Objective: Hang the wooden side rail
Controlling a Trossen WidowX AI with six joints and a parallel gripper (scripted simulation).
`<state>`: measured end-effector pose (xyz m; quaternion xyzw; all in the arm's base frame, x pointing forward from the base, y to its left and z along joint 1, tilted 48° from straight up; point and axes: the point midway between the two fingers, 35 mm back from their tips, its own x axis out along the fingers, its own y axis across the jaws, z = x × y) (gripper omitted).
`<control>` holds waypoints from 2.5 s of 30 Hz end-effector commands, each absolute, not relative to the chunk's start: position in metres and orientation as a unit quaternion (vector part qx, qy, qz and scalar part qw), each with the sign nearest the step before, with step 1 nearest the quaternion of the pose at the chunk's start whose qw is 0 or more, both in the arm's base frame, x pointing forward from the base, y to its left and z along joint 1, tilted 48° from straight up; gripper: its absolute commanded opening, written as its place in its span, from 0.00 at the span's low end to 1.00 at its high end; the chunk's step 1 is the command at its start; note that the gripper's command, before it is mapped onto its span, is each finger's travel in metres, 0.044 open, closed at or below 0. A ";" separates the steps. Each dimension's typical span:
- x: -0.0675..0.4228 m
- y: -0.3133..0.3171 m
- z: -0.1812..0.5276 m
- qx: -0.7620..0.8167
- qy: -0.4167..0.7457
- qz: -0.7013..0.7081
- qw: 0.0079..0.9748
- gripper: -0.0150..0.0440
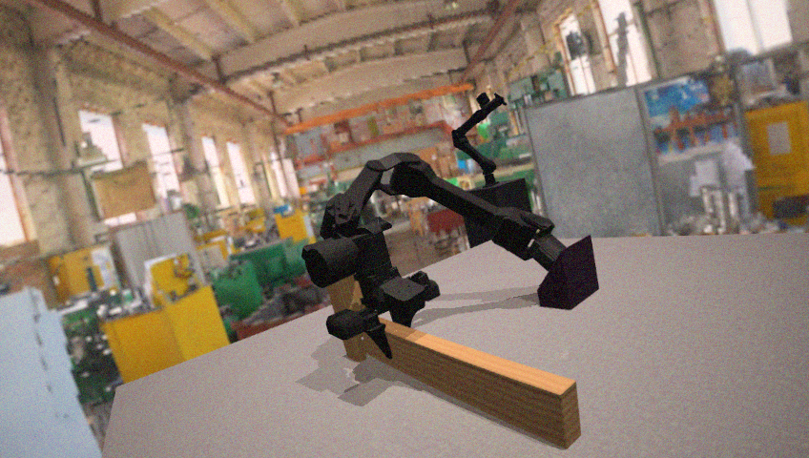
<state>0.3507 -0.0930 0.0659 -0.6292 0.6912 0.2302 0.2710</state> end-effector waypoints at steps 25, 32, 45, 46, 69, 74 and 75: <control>0.353 -0.084 0.071 -0.633 0.686 0.232 0.274 0.25; 0.353 -0.083 0.072 -0.633 0.686 0.232 0.274 0.25; 0.353 -0.081 0.073 -0.633 0.686 0.232 0.274 0.25; 0.353 -0.081 0.073 -0.633 0.686 0.232 0.274 0.25; 0.353 -0.078 0.076 -0.633 0.686 0.232 0.274 0.25; 0.353 -0.078 0.077 -0.633 0.686 0.232 0.274 0.25; 0.353 -0.078 0.077 -0.633 0.686 0.232 0.274 0.25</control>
